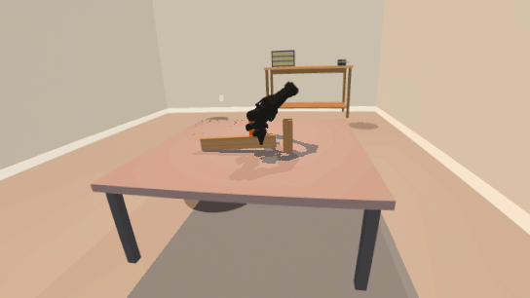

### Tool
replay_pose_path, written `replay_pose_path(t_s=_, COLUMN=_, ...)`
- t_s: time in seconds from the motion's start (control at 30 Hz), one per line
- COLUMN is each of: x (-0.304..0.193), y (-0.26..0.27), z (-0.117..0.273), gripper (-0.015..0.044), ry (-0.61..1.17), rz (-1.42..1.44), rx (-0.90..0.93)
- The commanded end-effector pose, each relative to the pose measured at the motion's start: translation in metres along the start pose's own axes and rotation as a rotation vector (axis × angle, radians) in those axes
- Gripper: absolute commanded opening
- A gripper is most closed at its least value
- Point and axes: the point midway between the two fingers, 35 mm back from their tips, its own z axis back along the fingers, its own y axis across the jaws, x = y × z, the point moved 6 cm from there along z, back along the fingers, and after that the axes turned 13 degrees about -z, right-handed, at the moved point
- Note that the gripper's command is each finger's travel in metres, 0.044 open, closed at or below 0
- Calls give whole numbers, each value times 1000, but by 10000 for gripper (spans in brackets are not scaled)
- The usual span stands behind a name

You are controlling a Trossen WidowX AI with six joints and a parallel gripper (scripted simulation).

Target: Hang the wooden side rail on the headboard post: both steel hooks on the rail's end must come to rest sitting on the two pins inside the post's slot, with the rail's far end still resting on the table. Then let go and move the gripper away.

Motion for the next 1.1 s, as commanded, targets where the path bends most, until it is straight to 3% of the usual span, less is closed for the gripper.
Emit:
replay_pose_path(t_s=0.0, x=2, y=1, z=6, gripper=0, ry=-4, rz=-4, rx=12)
replay_pose_path(t_s=1.07, x=2, y=1, z=11, gripper=0, ry=-4, rz=-4, rx=12)
